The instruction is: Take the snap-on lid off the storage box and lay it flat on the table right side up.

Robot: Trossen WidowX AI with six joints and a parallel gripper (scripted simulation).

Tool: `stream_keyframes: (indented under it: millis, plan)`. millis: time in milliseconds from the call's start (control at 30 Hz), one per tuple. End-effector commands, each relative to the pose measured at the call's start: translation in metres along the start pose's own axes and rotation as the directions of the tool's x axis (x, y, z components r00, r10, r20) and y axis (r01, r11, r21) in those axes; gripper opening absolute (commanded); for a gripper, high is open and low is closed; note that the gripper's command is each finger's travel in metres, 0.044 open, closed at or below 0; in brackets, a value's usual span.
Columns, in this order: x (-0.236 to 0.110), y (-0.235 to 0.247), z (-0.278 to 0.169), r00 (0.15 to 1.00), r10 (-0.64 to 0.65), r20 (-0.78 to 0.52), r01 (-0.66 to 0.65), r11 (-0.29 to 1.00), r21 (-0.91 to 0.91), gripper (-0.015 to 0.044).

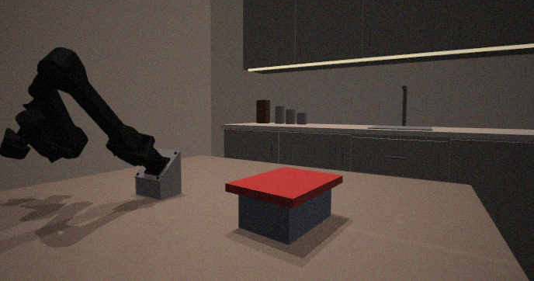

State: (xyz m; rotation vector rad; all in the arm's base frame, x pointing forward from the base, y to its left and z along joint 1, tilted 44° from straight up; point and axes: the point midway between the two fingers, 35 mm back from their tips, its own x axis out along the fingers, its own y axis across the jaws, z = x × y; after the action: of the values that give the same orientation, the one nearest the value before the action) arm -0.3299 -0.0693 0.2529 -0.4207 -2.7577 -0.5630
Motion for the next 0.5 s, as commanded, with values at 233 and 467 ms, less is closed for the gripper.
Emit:
stream_keyframes:
  millis: [233,467]
  plan:
    - [-0.028,-0.052,-0.062,0.983,-0.164,-0.087,0.171,0.983,0.071,0.0235]
    - [-0.066,-0.082,-0.115,0.938,-0.300,-0.175,0.317,0.945,0.079,0.0235]
